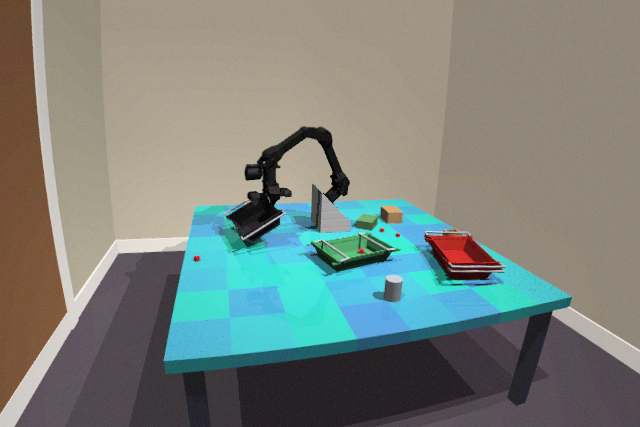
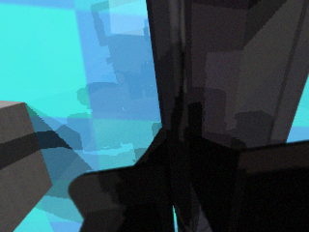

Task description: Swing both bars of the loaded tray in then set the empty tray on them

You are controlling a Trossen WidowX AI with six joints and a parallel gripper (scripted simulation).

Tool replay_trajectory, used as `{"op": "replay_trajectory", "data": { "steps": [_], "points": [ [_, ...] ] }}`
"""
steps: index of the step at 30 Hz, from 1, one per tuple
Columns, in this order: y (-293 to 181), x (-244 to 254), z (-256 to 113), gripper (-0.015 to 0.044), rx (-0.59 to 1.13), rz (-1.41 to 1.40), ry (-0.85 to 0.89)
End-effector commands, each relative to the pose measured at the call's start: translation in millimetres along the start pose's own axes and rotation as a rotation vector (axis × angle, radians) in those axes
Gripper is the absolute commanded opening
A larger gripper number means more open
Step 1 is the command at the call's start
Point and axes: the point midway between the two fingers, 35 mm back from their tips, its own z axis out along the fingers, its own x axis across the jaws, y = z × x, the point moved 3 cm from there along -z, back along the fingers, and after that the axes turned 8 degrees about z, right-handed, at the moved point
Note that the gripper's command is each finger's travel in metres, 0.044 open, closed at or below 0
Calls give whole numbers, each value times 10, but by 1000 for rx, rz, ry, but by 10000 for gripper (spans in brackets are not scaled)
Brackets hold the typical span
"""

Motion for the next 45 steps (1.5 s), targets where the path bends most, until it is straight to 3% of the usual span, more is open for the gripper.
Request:
{"op": "replay_trajectory", "data": {
  "steps": [1, 14, 45],
  "points": [
    [10, -110, -198, 0, 0, -4, -20],
    [42, -261, -720, 0, 0, -4, -22],
    [135, -224, -760, 0, 2, -43, -28]
  ]
}}
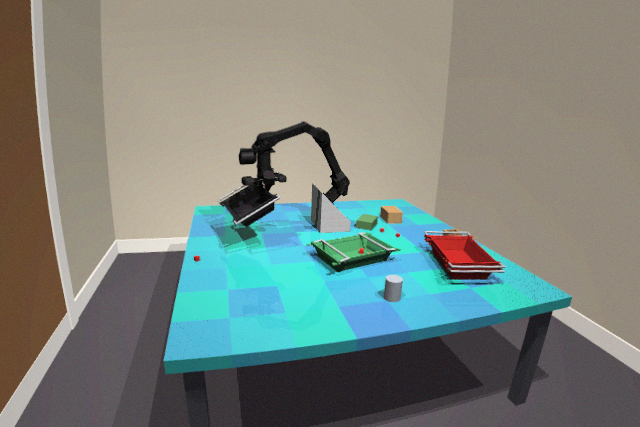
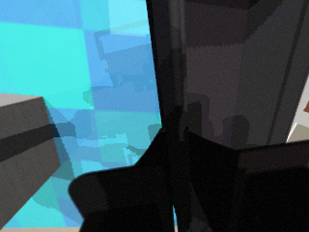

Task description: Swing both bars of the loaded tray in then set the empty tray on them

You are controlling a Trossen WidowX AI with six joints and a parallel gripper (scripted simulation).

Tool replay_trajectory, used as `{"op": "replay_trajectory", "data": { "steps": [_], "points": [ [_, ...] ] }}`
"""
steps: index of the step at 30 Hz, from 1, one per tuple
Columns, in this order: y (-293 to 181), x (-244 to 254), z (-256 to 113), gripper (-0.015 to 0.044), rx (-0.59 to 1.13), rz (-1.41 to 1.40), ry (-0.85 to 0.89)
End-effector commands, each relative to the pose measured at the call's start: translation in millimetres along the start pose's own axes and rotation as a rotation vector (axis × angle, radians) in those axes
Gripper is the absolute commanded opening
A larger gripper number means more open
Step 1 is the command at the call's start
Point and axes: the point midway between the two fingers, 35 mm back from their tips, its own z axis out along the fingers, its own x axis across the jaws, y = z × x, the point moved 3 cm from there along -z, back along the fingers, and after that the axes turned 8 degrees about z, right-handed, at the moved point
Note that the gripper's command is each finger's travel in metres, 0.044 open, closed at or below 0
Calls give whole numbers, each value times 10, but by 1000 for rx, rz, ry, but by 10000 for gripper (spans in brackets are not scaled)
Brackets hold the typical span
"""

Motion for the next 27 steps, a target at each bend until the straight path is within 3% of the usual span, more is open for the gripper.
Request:
{"op": "replay_trajectory", "data": {
  "steps": [1, 27],
  "points": [
    [117, 28, -77, 0, 2, -51, -22],
    [1062, 565, -297, 0, 16, -472, -63]
  ]
}}
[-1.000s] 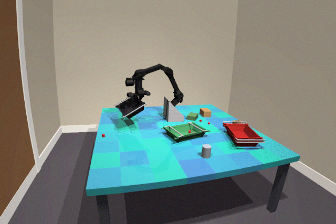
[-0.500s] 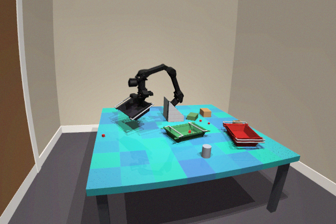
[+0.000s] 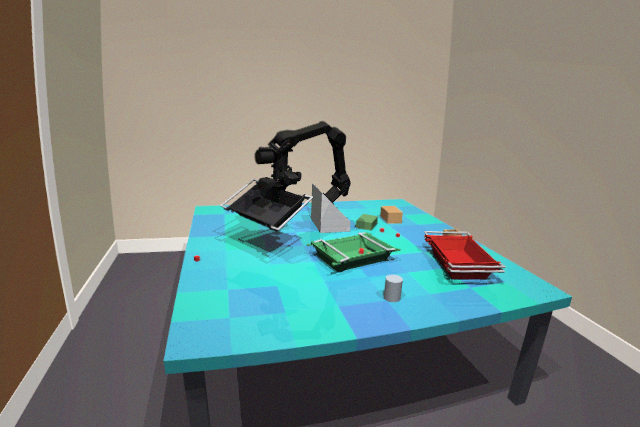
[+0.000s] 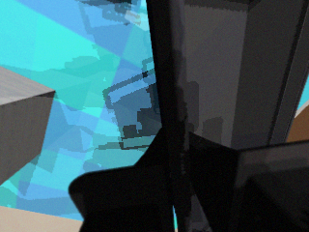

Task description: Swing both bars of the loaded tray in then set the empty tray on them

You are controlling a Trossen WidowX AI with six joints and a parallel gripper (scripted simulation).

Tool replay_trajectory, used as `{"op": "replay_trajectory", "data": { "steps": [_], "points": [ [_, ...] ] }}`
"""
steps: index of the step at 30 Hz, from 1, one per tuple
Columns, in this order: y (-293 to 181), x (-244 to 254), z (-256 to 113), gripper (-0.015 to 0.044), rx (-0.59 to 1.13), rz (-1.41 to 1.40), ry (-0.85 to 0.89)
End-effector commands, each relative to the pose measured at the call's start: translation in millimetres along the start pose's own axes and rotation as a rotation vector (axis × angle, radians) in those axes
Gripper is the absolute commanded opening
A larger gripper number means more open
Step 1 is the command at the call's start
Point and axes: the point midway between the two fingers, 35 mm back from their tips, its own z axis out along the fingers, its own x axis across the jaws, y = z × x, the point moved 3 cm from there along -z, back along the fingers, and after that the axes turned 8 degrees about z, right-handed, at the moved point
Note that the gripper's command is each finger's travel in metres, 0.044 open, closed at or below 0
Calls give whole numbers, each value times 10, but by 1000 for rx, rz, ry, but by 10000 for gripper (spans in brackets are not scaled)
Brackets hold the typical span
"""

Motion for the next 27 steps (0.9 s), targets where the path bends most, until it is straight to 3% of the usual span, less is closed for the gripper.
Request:
{"op": "replay_trajectory", "data": {
  "steps": [1, 27],
  "points": [
    [181, 23, -148, 0, -3, -72, -44],
    [1231, 422, -188, 0, -1, -509, -54]
  ]
}}
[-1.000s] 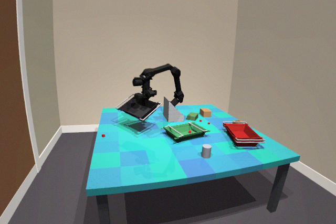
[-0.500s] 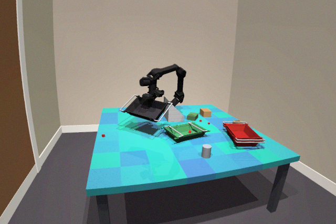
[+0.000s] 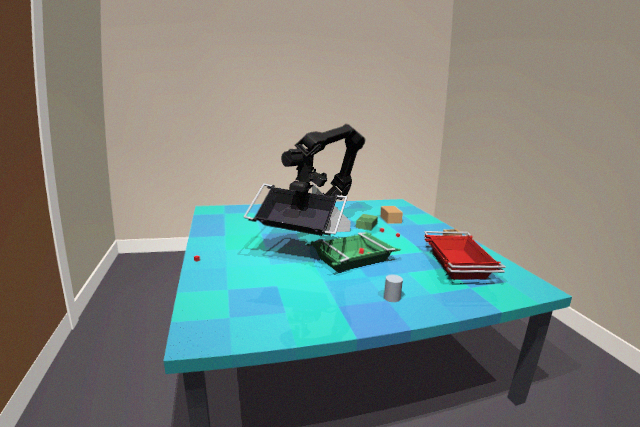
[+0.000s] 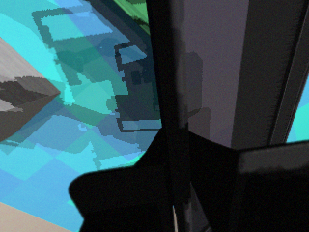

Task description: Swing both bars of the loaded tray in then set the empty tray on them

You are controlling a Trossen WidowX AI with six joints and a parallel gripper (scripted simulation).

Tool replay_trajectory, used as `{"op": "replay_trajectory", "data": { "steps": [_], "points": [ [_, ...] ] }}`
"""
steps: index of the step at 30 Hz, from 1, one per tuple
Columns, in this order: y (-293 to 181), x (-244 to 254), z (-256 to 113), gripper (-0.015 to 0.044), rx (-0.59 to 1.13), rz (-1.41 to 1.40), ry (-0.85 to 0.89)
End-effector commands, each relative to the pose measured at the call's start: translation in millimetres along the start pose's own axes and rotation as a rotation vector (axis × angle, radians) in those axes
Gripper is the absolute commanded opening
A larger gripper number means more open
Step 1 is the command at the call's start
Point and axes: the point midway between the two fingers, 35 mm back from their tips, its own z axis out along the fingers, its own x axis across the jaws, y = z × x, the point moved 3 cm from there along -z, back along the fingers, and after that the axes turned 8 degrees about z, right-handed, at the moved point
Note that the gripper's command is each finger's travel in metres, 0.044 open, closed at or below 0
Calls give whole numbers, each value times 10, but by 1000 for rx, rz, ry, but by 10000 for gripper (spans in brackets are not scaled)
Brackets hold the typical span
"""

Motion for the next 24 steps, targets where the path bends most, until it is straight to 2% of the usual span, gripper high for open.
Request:
{"op": "replay_trajectory", "data": {
  "steps": [1, 24],
  "points": [
    [186, -6, -106, 0, -2, -74, -37],
    [1160, 177, -14, 0, -27, -469, -27]
  ]
}}
